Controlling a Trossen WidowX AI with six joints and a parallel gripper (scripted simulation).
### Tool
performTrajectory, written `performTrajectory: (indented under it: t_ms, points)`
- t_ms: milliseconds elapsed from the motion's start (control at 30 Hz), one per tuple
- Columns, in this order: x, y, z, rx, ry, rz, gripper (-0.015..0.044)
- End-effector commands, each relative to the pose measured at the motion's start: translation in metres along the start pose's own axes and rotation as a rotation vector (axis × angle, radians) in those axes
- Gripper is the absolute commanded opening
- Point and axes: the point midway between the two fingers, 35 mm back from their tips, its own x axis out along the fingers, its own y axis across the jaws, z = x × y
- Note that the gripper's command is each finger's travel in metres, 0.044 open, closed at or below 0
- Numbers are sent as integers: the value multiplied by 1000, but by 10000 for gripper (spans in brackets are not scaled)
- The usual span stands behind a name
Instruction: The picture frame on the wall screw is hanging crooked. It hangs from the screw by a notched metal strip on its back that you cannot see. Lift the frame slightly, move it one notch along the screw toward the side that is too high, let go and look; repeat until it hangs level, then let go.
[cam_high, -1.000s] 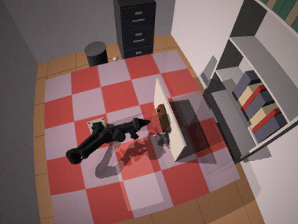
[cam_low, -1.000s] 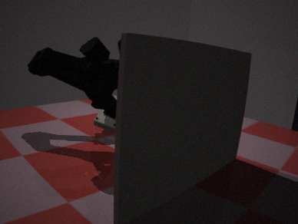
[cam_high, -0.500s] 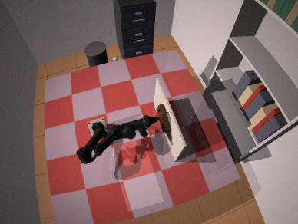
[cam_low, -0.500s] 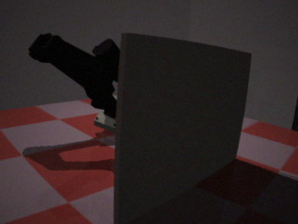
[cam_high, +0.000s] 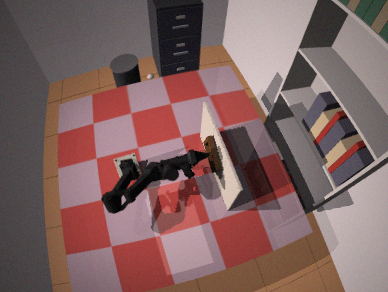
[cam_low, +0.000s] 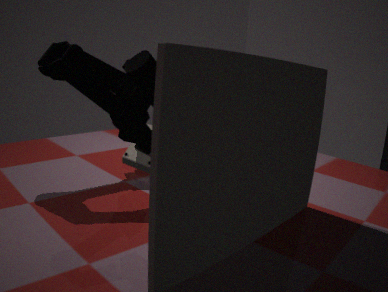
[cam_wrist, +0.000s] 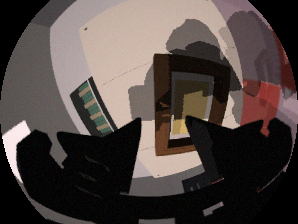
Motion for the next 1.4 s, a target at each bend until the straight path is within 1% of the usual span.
performTrajectory:
  t_ms: [0, 533, 867, 1067, 1333, 1367]
  points:
    - [6, 1, 0, 7, 1, 2, 260]
    - [31, 0, 0, 7, 1, 3, 260]
    - [33, 0, 0, 7, 1, 3, 260]
    - [33, 0, 0, 7, 1, 3, 103]
    - [33, 0, 0, 7, 1, 3, 49]
    - [33, 0, 0, 7, 1, 3, 23]
